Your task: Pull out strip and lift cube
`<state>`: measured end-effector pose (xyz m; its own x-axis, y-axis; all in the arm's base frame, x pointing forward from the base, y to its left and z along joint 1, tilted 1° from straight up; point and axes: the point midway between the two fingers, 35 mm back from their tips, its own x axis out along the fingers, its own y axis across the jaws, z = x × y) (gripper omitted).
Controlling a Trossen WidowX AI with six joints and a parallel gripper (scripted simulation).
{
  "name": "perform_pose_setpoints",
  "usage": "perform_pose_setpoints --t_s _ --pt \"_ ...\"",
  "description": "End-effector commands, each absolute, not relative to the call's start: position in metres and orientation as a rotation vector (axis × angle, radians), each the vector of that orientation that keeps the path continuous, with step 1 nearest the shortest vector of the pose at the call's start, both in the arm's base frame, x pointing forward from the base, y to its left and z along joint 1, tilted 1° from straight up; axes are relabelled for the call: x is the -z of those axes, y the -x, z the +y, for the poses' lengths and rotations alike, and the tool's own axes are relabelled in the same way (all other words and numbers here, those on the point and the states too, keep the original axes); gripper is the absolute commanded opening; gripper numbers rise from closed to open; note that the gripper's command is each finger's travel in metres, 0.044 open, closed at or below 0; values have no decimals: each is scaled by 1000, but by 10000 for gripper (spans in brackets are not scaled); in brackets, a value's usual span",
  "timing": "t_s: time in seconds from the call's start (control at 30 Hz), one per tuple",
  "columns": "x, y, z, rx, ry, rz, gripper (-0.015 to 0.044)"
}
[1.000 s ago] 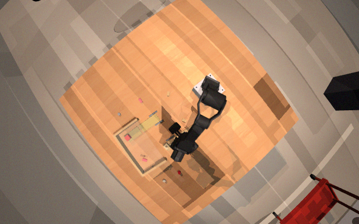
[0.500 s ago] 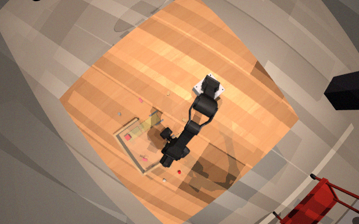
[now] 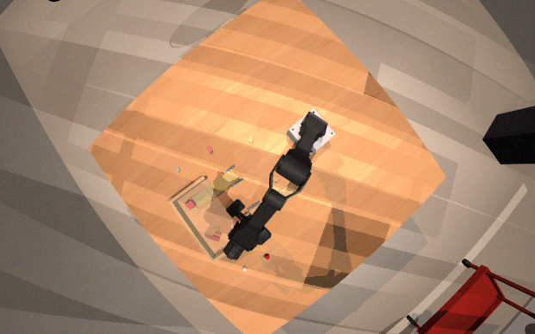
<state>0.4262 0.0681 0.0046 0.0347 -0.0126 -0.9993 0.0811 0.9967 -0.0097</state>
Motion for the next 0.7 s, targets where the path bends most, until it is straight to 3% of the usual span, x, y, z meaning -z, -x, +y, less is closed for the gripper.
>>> perform_pose_setpoints --t_s 0.0,0.03,0.27,0.67 --pt "-10 -439 67 65 -52 1527 440" --pt "-10 -440 67 65 -52 1527 440" --pt "-2 -441 67 65 -52 1527 256" --pt "18 -442 67 65 -52 1527 250"
